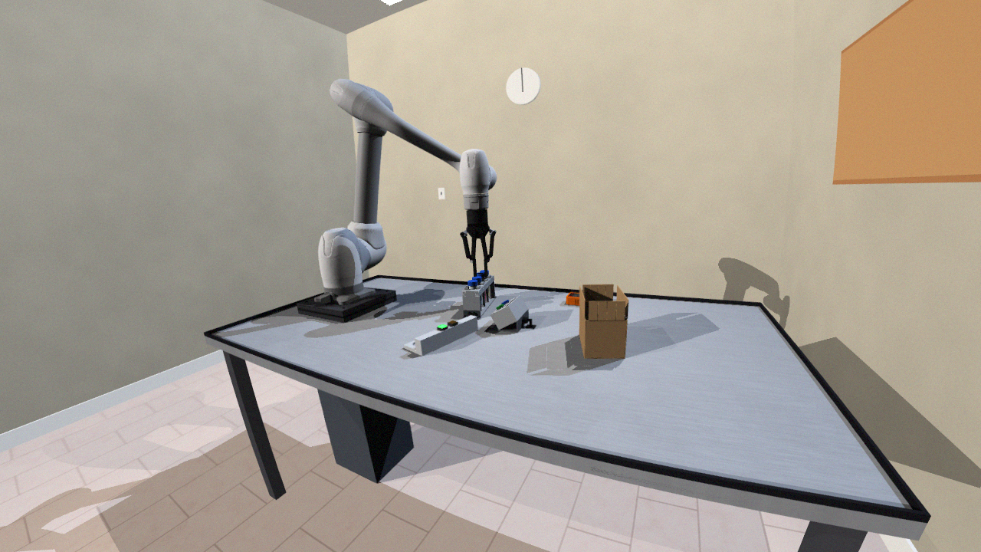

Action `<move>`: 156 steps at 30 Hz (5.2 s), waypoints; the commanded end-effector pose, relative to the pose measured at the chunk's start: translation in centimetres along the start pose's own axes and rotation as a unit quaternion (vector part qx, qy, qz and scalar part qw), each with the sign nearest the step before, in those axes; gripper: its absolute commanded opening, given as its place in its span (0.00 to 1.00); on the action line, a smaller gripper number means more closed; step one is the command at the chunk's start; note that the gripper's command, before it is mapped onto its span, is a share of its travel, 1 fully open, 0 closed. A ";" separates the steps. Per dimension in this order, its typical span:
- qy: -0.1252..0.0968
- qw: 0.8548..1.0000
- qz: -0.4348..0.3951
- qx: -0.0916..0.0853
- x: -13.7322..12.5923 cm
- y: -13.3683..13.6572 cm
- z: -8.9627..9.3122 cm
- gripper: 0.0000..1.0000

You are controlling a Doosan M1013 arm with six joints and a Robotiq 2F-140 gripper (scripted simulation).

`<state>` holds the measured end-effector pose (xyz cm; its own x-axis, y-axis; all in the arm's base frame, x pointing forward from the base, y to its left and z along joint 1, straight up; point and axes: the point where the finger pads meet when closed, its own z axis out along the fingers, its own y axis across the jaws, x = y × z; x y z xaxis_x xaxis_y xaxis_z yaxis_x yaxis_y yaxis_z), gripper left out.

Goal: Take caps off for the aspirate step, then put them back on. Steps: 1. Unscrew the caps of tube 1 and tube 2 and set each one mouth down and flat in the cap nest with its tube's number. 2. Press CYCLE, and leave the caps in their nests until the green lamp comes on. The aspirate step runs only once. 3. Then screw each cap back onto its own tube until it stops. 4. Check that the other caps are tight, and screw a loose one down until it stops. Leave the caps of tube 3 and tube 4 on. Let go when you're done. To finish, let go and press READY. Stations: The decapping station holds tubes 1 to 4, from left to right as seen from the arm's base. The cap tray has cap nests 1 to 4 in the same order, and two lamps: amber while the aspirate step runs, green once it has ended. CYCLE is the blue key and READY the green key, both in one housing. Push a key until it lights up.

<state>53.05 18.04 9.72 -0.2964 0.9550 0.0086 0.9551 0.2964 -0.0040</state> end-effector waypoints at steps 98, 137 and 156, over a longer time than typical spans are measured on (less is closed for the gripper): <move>-0.004 0.973 0.231 -0.001 0.0 0.0 0.0 0.30; -0.004 0.995 -0.101 0.000 0.0 0.0 0.0 0.41; -0.004 0.980 -0.198 0.000 0.0 0.0 0.0 0.30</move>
<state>53.01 18.03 9.69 -0.6441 0.7649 0.0020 0.7649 0.6441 -0.0042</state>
